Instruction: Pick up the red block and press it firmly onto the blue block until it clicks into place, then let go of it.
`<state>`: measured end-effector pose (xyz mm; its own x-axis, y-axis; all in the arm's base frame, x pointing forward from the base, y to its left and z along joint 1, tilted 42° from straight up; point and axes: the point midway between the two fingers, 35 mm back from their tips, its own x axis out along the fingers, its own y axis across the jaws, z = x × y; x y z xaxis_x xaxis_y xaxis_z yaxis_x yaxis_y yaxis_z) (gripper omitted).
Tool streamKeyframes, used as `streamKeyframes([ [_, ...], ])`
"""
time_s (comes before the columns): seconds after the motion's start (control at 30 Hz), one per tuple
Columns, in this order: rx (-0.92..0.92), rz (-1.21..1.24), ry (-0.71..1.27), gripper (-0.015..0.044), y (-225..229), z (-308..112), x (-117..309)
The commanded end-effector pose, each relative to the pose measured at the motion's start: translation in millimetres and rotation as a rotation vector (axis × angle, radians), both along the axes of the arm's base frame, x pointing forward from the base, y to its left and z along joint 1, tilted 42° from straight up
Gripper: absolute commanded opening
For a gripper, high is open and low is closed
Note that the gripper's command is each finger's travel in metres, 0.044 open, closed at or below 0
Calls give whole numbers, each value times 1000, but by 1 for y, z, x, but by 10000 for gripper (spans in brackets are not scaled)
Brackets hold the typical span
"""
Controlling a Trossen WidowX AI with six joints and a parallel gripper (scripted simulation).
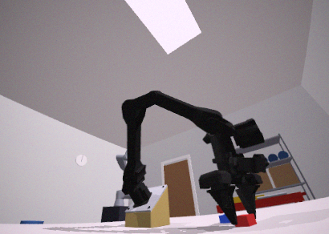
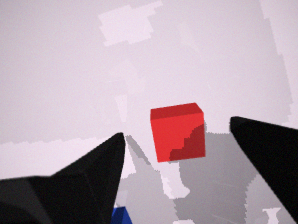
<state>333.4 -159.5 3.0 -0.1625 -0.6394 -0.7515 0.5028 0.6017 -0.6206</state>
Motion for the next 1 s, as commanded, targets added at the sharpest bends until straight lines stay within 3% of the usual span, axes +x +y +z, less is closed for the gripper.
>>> streamKeyframes([
  [0.0, -5, 3, 3, 282, -1, 0, 0],
  [0.17, -5, 3, 3, 151, -1, 0, 0],
  [0.43, -5, 3, 3, 98, -1, 0, 0],
  [0.57, -4, 3, 3, 0, 3, 4, 2],
  [0.97, 2, 4, 1, 0, 38, 45, 12],
])
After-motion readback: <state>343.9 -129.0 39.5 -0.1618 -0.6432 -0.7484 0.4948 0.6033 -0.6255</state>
